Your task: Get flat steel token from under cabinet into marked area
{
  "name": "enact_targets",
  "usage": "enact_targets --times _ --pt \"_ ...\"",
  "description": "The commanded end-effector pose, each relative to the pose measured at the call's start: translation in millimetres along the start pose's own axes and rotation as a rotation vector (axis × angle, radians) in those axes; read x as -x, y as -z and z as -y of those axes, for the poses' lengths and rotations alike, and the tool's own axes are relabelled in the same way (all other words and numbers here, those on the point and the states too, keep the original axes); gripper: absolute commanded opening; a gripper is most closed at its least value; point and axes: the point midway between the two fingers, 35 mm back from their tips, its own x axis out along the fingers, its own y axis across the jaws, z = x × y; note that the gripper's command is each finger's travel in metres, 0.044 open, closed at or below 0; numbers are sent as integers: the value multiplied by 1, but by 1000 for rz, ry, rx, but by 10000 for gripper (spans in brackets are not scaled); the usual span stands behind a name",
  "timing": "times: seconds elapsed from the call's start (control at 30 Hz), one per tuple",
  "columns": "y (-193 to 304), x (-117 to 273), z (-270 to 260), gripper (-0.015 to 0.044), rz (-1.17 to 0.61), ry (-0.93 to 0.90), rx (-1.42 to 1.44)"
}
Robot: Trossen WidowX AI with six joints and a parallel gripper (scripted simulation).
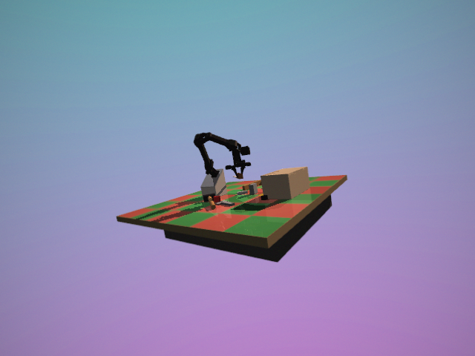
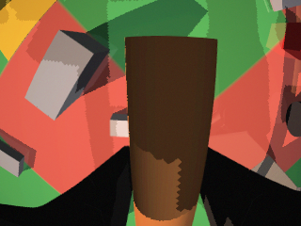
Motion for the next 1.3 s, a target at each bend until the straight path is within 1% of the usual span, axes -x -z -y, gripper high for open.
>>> enact_targets --times 0.0,1.27 --pt "0 0 0 0 -2 -3 47" --pt "-1 -2 2 0 -1 -4 413"
